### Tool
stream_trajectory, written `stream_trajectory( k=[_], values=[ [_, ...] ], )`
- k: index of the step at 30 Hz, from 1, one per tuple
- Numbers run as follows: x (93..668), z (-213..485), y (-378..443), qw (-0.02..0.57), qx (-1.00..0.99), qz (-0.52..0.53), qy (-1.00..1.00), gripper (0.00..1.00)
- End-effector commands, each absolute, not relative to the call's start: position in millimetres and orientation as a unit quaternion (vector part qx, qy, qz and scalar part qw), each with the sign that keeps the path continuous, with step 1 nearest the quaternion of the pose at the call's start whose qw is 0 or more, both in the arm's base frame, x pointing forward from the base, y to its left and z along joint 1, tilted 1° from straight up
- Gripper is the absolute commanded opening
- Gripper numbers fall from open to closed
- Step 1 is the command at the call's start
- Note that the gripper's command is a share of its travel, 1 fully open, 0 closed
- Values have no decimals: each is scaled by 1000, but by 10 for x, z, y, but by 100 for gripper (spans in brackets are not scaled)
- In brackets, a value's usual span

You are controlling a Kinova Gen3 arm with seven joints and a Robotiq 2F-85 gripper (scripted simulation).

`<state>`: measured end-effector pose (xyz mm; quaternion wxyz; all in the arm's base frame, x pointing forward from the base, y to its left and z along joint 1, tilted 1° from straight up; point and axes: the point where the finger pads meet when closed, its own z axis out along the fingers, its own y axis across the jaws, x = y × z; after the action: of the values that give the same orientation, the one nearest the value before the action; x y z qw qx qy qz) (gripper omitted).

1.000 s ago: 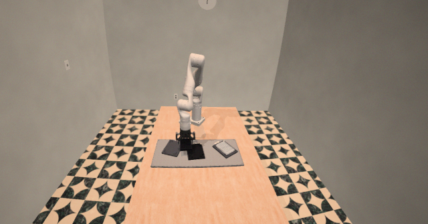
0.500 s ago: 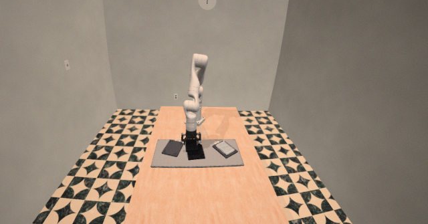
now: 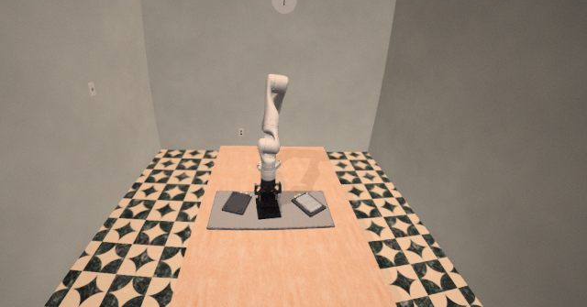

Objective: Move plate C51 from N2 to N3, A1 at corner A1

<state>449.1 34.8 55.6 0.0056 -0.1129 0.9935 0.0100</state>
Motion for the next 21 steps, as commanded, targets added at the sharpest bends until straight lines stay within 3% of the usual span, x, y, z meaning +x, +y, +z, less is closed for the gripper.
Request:
stream_trajectory(
  k=[1, 21],
  values=[
    [4496, 562, 355, 6, -114, 10, 993, 0],
    [4494, 482, 357, 6, -114, 10, 993, 0]
  ],
)
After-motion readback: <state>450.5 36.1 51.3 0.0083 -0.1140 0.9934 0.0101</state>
